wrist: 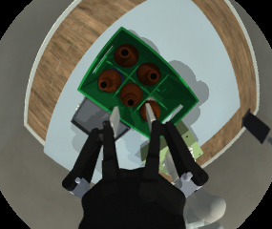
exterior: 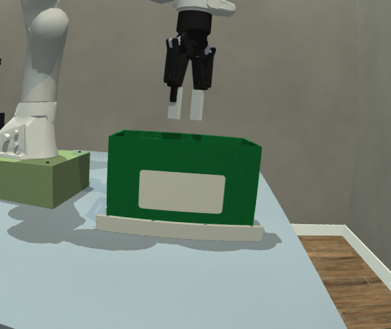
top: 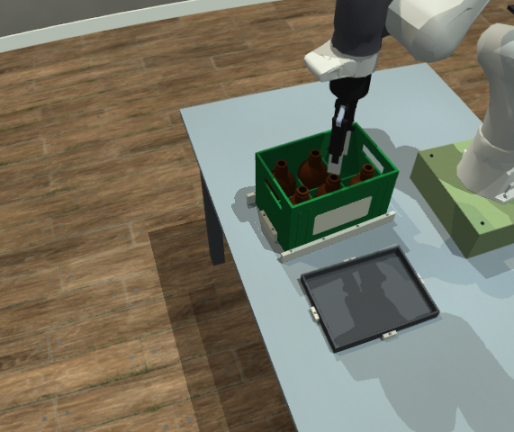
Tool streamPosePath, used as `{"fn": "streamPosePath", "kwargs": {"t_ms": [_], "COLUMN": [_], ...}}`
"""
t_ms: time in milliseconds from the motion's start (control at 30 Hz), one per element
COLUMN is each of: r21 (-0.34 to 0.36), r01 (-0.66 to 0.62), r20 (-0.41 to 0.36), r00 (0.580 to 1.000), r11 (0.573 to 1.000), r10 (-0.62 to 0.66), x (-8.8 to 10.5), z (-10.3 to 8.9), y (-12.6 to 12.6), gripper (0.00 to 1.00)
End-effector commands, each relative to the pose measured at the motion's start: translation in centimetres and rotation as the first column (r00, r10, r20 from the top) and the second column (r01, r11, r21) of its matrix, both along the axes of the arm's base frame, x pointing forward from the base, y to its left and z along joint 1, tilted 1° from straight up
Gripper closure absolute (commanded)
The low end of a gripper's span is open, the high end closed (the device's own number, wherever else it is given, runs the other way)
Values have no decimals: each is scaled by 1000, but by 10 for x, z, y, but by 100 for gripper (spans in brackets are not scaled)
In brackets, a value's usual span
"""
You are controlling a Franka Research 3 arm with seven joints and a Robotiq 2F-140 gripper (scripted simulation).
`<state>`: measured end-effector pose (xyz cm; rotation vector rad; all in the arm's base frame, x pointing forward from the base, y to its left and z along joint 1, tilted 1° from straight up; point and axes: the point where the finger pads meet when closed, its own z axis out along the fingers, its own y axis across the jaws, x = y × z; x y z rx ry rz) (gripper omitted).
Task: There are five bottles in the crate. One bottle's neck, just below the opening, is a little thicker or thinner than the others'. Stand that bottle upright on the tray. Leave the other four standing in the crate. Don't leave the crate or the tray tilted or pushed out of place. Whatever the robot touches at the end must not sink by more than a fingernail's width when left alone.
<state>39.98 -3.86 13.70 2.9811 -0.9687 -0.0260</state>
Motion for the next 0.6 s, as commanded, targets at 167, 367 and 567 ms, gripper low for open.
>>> {"fn": "streamPosePath", "kwargs": {"t_ms": [167, 367, 567], "r21": [5, 5, 5], "r01": [1, 1, 1], "r20": [9, 9, 9], "r00": [1000, 1000, 1000], "r11": [1000, 1000, 1000], "r10": [-1, -1, -1], "x": [3, 3, 3], "z": [-9, -16, -20], "y": [2, 2, 2], "gripper": [56, 56, 56]}}
